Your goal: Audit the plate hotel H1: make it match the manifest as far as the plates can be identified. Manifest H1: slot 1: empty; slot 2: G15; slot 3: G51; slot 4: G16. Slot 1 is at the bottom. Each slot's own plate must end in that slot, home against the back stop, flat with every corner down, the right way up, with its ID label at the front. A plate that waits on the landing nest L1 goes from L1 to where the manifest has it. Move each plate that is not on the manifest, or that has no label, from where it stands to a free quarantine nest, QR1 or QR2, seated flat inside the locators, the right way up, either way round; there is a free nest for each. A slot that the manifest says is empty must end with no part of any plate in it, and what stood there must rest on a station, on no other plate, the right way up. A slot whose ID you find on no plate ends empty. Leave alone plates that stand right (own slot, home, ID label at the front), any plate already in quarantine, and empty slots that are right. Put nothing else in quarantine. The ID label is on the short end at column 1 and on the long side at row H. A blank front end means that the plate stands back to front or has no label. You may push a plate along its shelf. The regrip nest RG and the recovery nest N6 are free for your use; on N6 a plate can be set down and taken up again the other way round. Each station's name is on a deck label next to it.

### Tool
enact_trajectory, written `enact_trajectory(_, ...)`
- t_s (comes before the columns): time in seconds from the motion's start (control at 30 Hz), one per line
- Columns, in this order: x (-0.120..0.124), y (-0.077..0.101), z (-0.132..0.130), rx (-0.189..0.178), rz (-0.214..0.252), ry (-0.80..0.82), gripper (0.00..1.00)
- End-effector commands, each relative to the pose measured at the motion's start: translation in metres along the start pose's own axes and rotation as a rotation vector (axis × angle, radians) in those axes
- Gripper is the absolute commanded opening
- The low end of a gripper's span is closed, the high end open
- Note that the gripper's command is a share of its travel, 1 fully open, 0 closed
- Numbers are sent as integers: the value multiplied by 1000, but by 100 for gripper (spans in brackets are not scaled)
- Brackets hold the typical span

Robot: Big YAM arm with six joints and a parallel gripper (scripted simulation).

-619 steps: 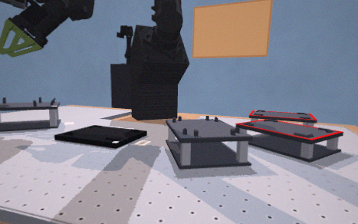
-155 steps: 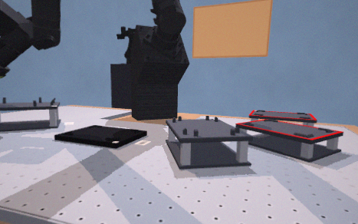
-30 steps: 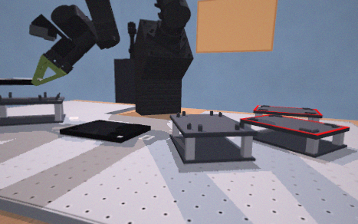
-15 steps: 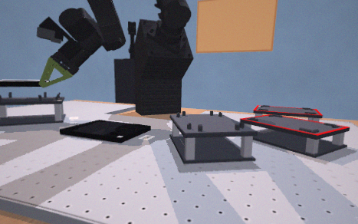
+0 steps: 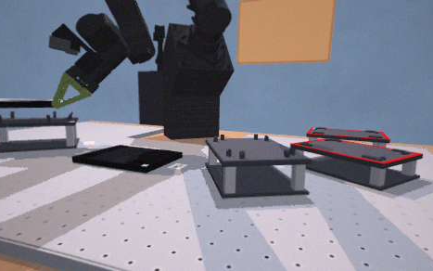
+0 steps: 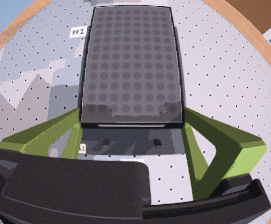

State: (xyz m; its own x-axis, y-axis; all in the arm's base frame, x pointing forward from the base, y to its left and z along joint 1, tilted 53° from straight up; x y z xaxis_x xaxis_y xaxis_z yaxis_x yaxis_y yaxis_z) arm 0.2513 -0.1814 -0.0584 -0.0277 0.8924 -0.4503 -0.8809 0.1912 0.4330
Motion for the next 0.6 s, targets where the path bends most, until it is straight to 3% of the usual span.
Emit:
enact_trajectory(0.0,-2,0,0,-3,-18,-12,86)
enact_trajectory(0.57,7,-6,2,-7,-7,-8,86)
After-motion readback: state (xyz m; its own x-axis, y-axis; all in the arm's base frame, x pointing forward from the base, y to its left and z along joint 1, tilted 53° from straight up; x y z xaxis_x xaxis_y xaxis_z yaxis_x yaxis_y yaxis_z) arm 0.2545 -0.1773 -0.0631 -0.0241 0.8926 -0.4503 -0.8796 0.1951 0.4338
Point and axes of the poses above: the point where the finger pads meet when closed, its own y axis back along the fingers, its own z axis across the jaws, x = y × z, the point moved 8 cm from there along y, back along the fingers, and after that the axes turned 2 degrees about y, right-handed, at the moved point
